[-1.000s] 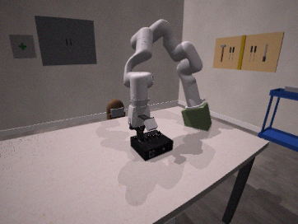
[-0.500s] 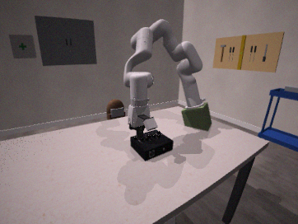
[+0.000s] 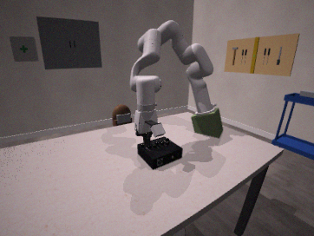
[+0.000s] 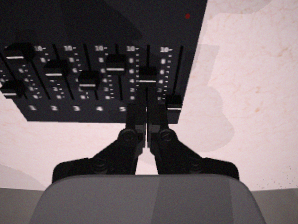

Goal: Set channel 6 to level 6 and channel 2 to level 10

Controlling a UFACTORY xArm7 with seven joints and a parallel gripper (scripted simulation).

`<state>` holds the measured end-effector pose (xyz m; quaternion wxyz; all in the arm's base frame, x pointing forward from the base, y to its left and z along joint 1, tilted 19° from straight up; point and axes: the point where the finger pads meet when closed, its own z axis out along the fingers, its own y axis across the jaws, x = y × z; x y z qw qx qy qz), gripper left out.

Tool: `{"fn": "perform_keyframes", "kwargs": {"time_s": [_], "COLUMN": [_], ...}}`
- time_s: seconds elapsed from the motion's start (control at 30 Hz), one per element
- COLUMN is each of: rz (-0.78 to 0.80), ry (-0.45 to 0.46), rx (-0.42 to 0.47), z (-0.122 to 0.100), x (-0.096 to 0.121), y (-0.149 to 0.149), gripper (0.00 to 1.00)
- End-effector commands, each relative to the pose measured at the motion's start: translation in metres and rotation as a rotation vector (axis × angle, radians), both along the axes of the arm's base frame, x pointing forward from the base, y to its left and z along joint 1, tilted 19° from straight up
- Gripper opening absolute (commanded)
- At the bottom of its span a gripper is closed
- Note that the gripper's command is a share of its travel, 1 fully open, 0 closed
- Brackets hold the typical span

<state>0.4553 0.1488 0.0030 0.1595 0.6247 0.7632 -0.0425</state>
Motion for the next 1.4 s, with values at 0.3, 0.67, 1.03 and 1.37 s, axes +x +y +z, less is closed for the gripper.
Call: {"fn": "perform_keyframes", "kwargs": {"time_s": [0.3,0.67,1.03,1.37], "rz": [0.002,0.002,0.002,0.002], "ry": [-0.004,-0.004,-0.004,-0.004], "rx": [0.002,0.002,0.002,0.002], "z": [0.028,0.038,0.039,0.054], "x": [-0.004,-0.006,-0.006,-0.01], "y": [0.009,0.012,0.012,0.016], "gripper": [0.0,0.0,1.0,1.0]}}
